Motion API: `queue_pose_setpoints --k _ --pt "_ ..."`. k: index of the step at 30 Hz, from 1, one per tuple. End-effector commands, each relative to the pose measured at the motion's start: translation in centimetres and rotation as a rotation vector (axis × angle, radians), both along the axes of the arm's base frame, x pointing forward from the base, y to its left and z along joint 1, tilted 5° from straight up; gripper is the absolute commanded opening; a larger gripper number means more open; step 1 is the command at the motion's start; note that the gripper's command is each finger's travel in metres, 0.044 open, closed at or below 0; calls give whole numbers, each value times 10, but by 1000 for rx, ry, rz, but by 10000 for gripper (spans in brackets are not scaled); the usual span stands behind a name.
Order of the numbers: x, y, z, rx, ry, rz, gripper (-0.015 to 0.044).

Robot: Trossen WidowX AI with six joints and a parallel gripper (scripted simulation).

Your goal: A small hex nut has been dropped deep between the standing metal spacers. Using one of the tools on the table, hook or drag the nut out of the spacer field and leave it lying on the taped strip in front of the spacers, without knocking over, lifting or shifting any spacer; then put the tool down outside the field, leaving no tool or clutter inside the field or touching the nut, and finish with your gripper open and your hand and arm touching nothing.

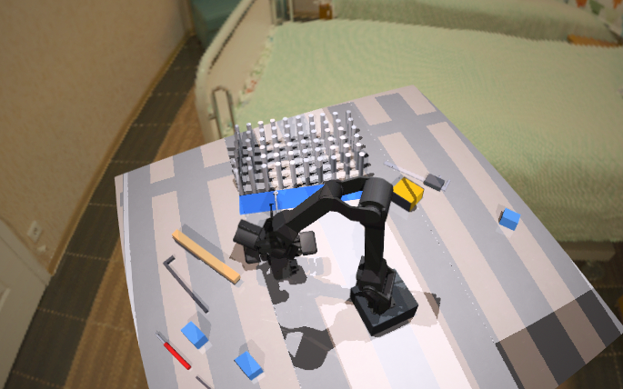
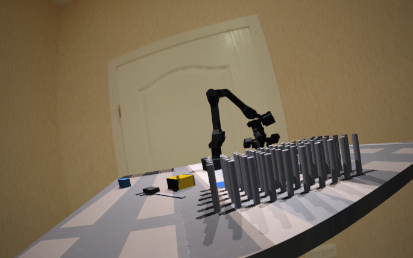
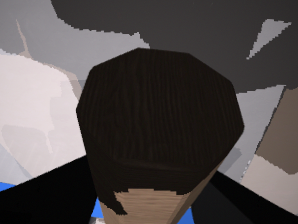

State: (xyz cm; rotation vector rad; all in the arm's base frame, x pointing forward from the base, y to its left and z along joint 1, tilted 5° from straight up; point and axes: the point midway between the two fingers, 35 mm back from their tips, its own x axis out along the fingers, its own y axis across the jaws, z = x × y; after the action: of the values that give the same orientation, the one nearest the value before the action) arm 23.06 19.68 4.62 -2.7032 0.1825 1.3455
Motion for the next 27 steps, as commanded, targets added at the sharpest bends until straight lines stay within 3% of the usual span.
queue_pose_setpoints --k 1,17,27 --pt "5 6 27 24 -24 -8 0" --pt "0 -3 120 24 -25 -6 0" --pt "17 -15 107 107 17 -183 0"
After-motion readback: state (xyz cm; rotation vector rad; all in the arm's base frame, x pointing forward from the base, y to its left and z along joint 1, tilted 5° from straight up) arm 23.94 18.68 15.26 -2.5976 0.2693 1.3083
